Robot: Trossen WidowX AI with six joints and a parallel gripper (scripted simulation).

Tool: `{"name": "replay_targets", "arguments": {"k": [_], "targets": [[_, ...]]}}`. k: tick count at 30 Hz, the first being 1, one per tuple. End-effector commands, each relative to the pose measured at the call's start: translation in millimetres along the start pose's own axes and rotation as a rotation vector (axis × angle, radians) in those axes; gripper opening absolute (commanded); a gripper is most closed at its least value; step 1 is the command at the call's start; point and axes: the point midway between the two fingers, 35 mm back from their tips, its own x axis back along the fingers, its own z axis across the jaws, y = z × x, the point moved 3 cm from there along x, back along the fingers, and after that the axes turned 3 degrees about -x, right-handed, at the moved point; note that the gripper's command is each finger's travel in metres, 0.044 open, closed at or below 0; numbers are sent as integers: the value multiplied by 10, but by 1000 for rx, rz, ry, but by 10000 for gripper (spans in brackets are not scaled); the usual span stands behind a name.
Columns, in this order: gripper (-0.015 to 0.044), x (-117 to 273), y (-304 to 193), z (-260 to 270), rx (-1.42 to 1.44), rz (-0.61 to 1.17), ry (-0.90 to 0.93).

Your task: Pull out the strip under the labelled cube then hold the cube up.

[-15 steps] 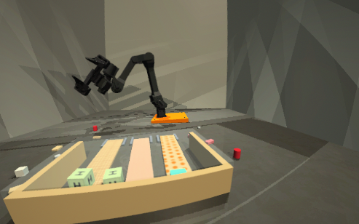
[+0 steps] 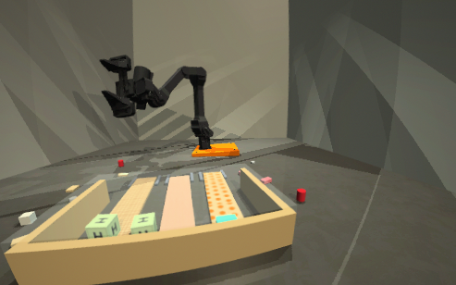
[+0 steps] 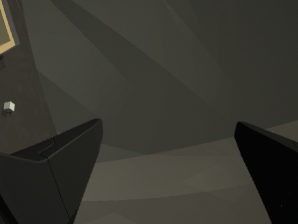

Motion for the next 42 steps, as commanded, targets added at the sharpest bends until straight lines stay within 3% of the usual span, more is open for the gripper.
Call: {"name": "replay_targets", "arguments": {"k": [1, 13, 26, 42], "targets": [[400, -237, 633, 180, -582, 108, 156], [400, -80, 1379, 463, -1083, 334, 362], [400, 515, 1959, 688, -1385, 676, 501], [400, 531, 1968, 691, -1389, 683, 502]]}}
